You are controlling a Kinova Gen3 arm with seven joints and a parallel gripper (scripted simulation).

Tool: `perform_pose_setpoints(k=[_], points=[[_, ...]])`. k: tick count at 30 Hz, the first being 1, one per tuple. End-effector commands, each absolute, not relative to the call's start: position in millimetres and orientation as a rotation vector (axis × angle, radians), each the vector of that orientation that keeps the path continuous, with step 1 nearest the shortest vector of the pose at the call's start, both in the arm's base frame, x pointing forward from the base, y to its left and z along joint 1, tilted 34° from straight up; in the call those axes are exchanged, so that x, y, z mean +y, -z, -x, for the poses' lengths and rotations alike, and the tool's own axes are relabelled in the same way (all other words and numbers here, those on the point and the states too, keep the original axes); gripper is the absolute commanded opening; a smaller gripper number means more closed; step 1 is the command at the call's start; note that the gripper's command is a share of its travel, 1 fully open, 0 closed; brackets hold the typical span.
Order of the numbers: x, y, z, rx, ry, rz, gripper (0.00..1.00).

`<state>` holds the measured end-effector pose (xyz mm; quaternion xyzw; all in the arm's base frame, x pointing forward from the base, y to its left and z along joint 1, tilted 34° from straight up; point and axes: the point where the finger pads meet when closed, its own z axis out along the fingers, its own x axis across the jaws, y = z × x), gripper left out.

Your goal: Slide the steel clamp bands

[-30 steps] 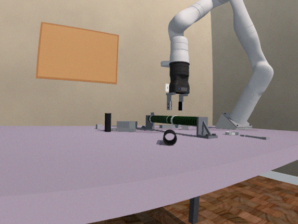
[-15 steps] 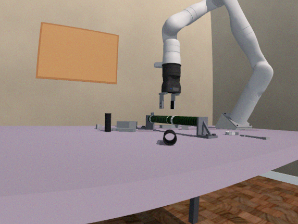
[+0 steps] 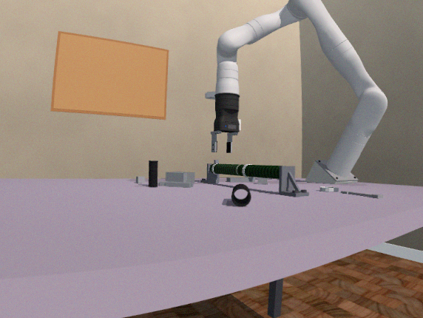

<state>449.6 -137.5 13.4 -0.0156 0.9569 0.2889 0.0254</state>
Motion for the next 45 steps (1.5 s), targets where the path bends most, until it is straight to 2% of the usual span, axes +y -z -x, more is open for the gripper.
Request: perform_pose_setpoints(k=[1, 45], points=[[-150.4, -2.3, -451.2, 2.954, -0.91, 0.026, 1.0], [-157.9, 2.2, -451.4, 2.954, -0.91, 0.026, 1.0]])
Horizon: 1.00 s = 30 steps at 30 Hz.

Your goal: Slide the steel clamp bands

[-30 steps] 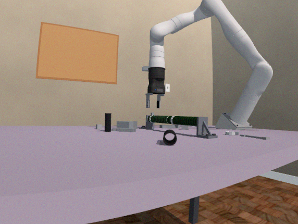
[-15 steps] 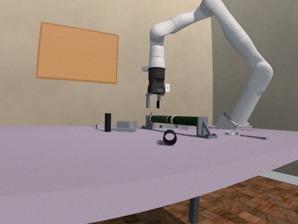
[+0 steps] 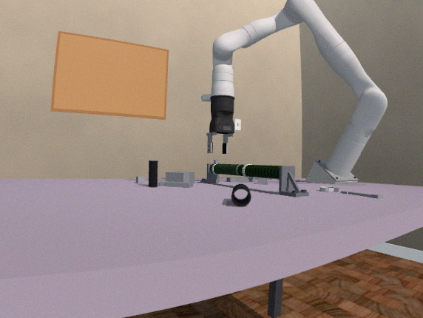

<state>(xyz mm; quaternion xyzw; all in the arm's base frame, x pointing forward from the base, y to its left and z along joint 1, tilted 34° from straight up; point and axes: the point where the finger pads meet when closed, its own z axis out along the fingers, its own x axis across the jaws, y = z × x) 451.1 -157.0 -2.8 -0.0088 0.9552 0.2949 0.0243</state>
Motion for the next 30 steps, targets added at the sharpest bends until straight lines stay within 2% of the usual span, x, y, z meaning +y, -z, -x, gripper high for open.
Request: perform_pose_setpoints(k=[1, 30], points=[[-158, 2, -451, 2.954, -0.91, 0.026, 1.0], [-150, 14, -452, 2.954, -0.91, 0.026, 1.0]])
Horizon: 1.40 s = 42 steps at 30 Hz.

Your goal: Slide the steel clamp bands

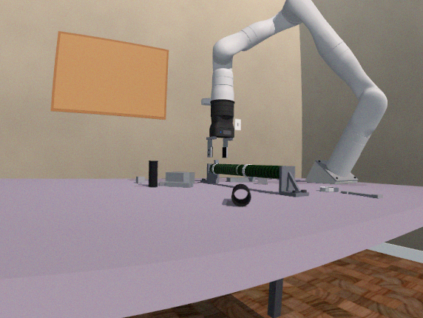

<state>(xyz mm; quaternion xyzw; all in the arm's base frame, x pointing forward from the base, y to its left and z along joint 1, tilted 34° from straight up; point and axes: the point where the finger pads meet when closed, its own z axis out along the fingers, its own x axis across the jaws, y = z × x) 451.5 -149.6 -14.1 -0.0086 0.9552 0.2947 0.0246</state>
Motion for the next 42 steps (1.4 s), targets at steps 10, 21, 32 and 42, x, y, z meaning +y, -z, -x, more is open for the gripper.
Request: perform_pose_setpoints(k=[10, 21, 32, 42], points=[[-147, 19, -452, 2.954, -0.91, 0.026, 1.0], [-126, 50, -454, 2.954, -0.91, 0.026, 1.0], [-124, 53, -454, 2.954, -0.91, 0.026, 1.0], [-124, 53, -454, 2.954, -0.91, 0.026, 0.75]])
